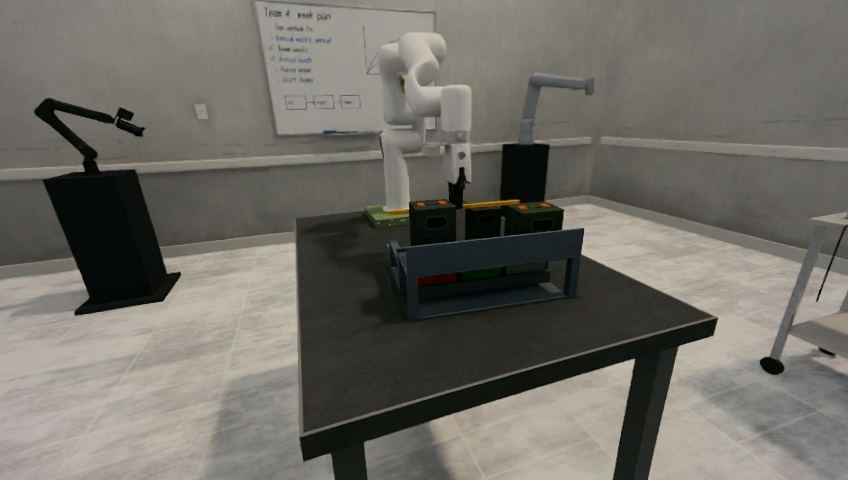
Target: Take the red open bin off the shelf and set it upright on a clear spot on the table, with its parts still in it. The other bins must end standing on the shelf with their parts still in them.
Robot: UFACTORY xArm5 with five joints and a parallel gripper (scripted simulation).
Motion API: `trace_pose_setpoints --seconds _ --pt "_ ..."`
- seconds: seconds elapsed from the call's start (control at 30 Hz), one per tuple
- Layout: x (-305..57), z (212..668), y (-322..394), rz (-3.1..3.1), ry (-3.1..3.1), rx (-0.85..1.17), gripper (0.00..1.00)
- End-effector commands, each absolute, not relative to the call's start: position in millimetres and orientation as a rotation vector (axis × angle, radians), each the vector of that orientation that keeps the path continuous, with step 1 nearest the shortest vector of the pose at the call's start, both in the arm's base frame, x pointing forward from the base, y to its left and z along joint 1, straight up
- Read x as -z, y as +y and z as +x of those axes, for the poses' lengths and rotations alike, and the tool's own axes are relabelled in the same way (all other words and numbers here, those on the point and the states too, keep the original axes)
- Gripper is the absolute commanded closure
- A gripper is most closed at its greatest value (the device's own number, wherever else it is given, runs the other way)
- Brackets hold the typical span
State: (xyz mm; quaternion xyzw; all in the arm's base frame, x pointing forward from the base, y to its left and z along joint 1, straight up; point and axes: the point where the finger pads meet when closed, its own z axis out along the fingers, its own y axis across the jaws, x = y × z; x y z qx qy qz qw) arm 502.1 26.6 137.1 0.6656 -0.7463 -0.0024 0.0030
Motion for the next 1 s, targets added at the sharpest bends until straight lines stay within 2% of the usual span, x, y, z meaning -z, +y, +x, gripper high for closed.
trace_pose_setpoints --seconds 0.0,0.97 --pt "-139 492 28 2.09 -2.344 0.003 1.0" --pt "-139 433 35 2.09 -2.344 0.004 1.0"
